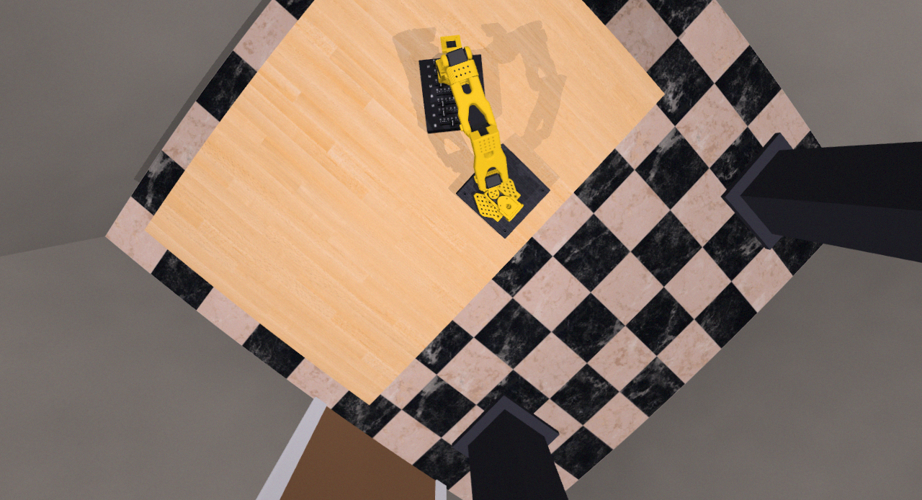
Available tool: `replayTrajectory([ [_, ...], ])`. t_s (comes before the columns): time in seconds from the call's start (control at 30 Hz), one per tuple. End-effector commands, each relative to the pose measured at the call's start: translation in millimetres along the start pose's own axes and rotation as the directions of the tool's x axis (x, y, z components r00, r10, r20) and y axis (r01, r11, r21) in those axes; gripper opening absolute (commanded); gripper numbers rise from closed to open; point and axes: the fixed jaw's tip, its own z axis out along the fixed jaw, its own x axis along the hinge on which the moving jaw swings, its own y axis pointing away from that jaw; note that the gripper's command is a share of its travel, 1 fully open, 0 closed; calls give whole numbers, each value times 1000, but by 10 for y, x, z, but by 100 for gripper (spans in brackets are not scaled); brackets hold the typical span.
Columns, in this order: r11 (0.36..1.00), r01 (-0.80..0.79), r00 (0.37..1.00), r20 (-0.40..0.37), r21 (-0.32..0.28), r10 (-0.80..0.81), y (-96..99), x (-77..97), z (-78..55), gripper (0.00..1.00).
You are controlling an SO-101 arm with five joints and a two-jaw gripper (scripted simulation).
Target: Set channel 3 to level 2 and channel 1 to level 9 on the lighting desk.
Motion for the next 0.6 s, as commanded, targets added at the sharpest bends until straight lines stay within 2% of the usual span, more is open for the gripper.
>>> replayTrajectory([
  [0.0, 1000, 1, 1000, -9, 1, -1, -17, 7, -6, 0],
  [0.57, 1000, 1, 1000, -9, 1, -1, 3, -1, -28, 0],
])
